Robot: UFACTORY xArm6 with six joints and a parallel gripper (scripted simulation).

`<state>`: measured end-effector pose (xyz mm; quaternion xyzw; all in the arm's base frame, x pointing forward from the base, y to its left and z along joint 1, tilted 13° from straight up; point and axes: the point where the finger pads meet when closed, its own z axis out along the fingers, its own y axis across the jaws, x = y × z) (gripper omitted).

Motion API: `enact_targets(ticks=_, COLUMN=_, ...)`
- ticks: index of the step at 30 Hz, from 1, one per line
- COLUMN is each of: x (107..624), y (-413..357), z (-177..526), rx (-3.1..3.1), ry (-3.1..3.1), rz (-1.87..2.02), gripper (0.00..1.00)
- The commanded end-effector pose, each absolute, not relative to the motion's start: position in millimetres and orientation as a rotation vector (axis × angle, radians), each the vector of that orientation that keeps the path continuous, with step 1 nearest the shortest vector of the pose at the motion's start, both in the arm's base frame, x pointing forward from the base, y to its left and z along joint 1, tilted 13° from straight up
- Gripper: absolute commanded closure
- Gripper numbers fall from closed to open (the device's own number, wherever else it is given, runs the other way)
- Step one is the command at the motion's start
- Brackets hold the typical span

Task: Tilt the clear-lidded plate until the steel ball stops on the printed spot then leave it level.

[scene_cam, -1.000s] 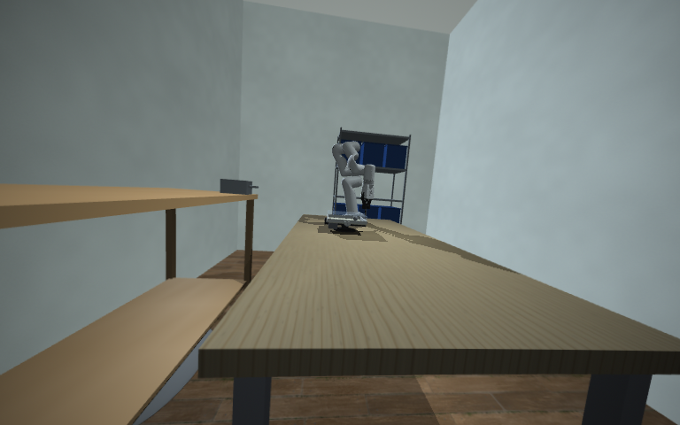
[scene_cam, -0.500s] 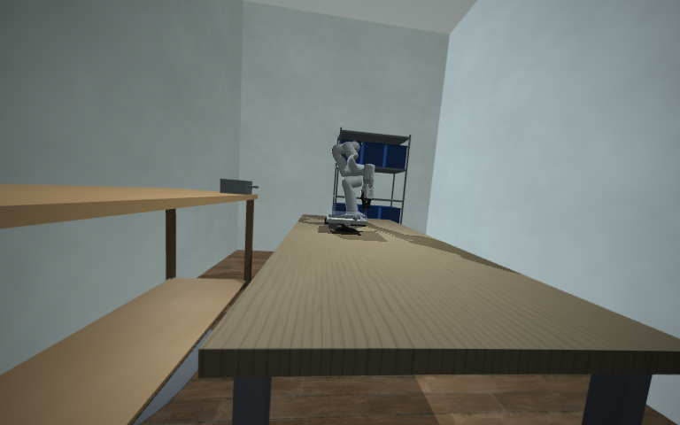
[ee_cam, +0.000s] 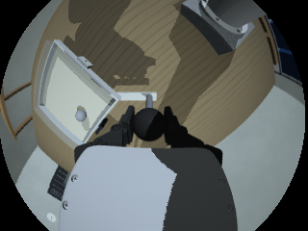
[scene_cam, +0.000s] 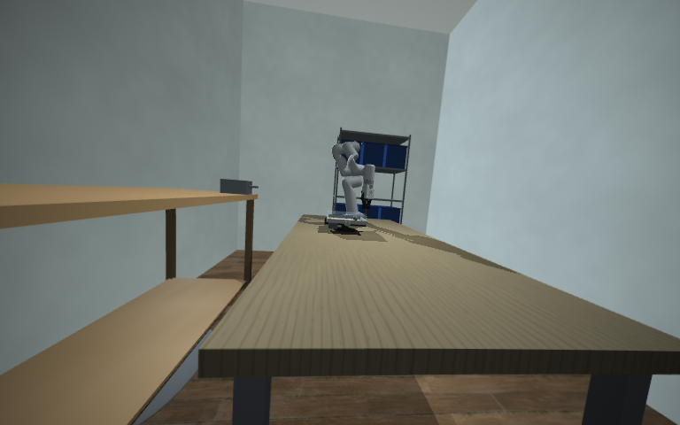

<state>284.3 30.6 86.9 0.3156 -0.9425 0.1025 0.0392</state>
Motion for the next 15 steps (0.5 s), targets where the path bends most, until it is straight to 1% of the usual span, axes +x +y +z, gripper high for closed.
enact_targets(ticks=1, x=285.1, y=30.8, z=86.8, rx=0.968, ry=-2.891, rz=0.315, gripper=1.0)
enact_targets(ticks=15, x=286.1, y=30.3, z=90.8, rx=0.968, ry=-2.891, rz=0.315, gripper=1.0)
